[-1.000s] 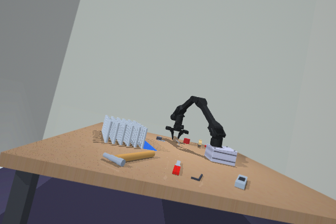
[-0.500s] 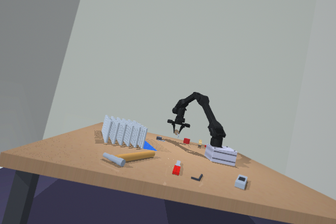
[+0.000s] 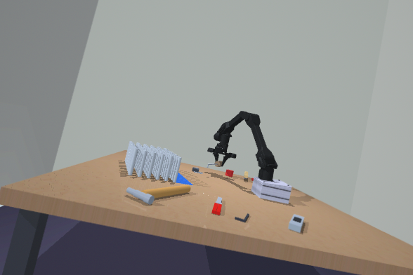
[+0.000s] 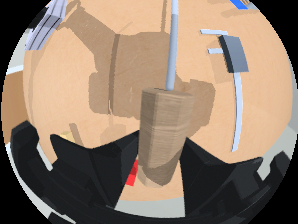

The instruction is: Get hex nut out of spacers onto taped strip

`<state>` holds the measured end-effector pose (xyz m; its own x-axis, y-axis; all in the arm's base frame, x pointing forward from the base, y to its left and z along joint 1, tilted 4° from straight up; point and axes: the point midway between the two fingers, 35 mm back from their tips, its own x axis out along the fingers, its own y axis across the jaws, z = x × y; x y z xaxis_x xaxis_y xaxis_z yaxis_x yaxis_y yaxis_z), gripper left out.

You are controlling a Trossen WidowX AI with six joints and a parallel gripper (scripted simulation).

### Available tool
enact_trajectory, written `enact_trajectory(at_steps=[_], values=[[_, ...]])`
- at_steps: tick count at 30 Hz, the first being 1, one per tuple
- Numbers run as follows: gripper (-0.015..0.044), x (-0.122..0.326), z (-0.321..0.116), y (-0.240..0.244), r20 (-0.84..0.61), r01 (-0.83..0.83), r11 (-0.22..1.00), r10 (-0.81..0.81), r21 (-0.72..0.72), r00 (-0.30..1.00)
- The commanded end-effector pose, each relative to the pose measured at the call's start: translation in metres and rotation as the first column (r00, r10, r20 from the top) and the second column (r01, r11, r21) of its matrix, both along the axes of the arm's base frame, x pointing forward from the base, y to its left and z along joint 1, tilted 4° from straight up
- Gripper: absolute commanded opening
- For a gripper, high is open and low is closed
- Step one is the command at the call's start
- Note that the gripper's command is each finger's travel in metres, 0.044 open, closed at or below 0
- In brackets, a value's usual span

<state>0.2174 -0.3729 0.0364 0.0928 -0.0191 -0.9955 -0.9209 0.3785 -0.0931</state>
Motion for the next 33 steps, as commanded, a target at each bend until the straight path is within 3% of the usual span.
enact_trajectory(at_steps=[1, 33], values=[[0.0000, -0.002, -0.001, 0.003, -0.002, 0.049, 0.999, -0.049, 0.002, 0.999], [0.0000, 0.003, -0.046, 0.001, 0.001, 0.042, 0.999, -0.042, 0.001, 0.999]])
